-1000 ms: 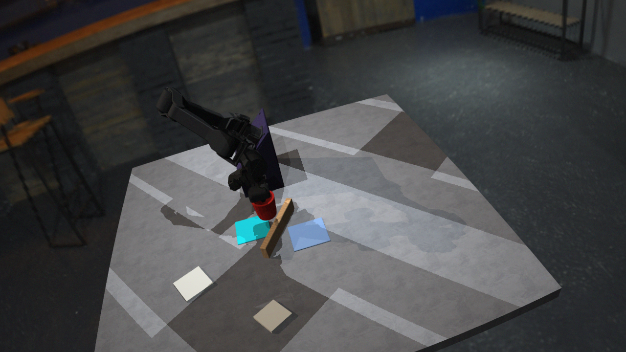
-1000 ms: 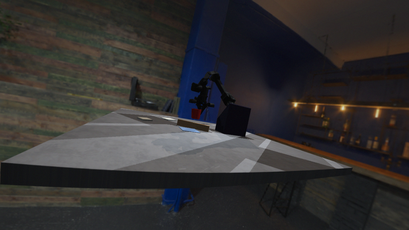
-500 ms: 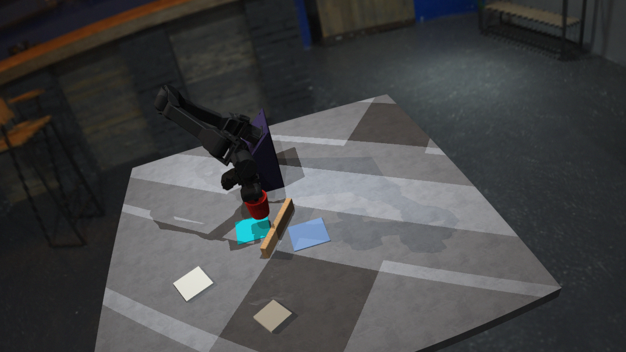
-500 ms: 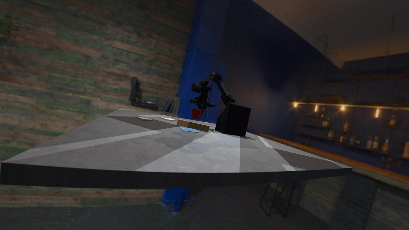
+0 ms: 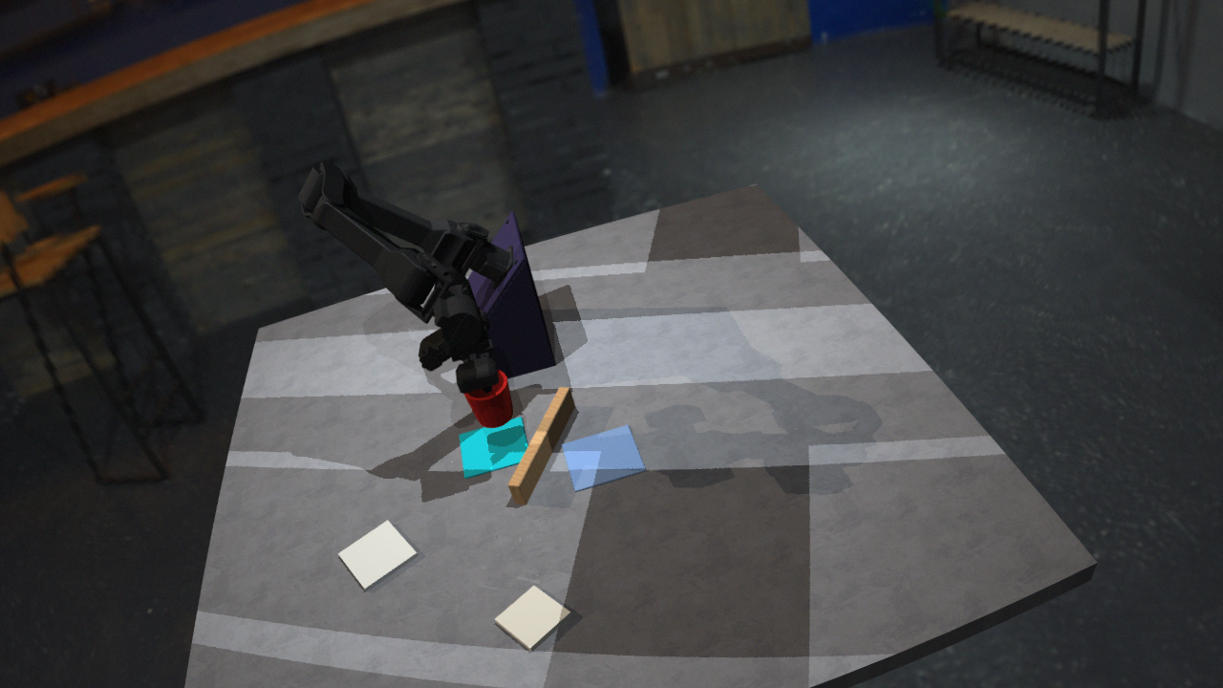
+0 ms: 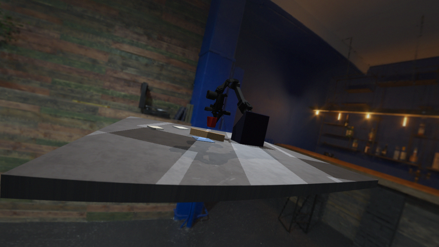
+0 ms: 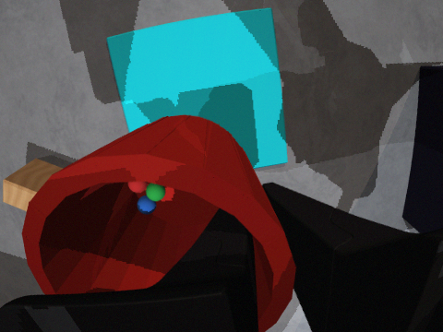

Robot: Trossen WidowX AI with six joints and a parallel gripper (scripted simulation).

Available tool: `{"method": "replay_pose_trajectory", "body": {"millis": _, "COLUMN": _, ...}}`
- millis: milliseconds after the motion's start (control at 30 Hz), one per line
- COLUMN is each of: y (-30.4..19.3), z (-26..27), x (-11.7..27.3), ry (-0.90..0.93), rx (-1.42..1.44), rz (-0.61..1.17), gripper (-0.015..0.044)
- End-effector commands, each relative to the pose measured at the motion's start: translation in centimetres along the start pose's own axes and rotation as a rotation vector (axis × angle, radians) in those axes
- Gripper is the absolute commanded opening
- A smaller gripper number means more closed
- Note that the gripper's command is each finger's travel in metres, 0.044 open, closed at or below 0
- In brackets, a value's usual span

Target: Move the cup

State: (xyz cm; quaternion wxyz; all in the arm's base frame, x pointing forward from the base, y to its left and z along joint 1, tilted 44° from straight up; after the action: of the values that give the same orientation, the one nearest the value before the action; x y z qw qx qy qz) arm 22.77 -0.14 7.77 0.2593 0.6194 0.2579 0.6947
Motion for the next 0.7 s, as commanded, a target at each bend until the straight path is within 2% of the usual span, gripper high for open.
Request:
{"method": "replay_pose_trajectory", "body": {"millis": 0, "y": 0.6, "z": -0.4, "x": 0.0, "ry": 0.001, "rx": 0.008, "rz": -0.007, "gripper": 0.0000}}
{"method": "replay_pose_trajectory", "body": {"millis": 667, "y": 2.0, "z": -1.0, "x": -0.8, "ry": 0.000, "rx": 0.008, "rz": -0.008, "gripper": 0.0000}}
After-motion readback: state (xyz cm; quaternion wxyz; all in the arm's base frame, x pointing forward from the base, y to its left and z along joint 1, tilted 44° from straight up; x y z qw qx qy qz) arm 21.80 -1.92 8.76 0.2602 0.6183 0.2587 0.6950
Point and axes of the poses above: the point midway between the two fingers, 35 mm back from their tips, its own x axis back along the fingers, its own z axis across the jaws, y = z × x, the point moved 9 cm from there along x, back along the fingers, and after that the axes turned 8 degrees about -x, right-handed, at the moved point
